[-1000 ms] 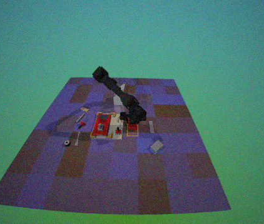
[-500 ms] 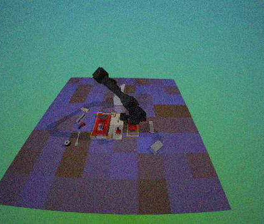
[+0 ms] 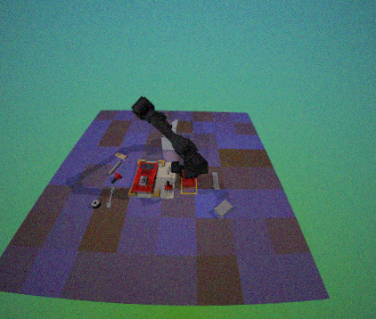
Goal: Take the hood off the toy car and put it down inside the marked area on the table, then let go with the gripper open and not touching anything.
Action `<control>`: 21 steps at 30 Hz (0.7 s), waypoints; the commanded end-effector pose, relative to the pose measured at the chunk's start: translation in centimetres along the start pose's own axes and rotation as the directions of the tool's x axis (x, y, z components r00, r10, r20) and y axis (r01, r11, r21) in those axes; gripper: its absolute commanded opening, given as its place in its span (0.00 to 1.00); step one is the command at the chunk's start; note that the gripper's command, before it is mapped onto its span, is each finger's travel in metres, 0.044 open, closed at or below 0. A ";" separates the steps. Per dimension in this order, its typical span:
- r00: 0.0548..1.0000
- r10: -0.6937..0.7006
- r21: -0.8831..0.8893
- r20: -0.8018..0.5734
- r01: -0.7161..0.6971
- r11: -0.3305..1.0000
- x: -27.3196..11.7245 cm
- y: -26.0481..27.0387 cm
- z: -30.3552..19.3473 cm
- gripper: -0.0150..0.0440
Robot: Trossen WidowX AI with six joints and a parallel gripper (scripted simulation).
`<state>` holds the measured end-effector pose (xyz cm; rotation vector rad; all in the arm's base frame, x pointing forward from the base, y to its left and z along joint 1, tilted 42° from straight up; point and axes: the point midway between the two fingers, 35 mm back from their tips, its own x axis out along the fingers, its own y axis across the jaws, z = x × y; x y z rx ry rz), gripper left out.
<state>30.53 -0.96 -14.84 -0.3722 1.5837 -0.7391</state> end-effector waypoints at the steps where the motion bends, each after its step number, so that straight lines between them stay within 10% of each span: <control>1: 1.000 -0.002 -0.004 0.002 0.002 1.000 0.2 0.0 0.0 0.25; 21: 1.000 0.000 0.000 0.000 0.000 1.000 -0.5 0.0 0.1 1.00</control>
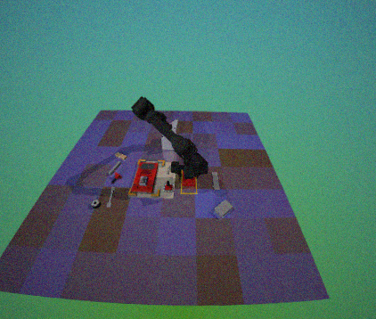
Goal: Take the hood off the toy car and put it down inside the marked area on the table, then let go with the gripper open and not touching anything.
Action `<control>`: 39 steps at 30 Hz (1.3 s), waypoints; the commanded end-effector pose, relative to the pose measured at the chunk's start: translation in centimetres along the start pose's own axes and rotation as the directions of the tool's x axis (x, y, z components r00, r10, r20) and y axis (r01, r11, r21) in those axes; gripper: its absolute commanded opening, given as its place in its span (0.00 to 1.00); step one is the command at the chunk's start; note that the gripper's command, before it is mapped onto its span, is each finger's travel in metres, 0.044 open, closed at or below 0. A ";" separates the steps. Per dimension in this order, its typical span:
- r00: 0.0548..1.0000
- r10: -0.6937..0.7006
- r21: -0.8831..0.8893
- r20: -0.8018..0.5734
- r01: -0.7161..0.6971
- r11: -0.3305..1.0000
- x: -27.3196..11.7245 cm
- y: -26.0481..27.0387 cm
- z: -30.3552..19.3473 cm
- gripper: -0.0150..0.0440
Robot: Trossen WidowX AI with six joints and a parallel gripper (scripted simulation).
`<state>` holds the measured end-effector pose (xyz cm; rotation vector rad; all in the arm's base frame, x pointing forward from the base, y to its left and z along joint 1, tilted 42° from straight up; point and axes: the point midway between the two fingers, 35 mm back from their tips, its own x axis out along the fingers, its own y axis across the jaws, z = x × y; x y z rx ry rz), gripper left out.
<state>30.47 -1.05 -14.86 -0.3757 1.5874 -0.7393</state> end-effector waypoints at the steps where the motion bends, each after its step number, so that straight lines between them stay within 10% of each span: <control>1: 1.000 0.003 0.003 0.003 -0.003 1.000 -1.2 0.1 0.1 1.00; 8: 1.000 0.000 0.002 0.003 0.000 1.000 -7.2 0.2 0.0 1.00; 39: 1.000 0.000 0.002 0.003 0.000 1.000 -7.2 0.2 0.0 1.00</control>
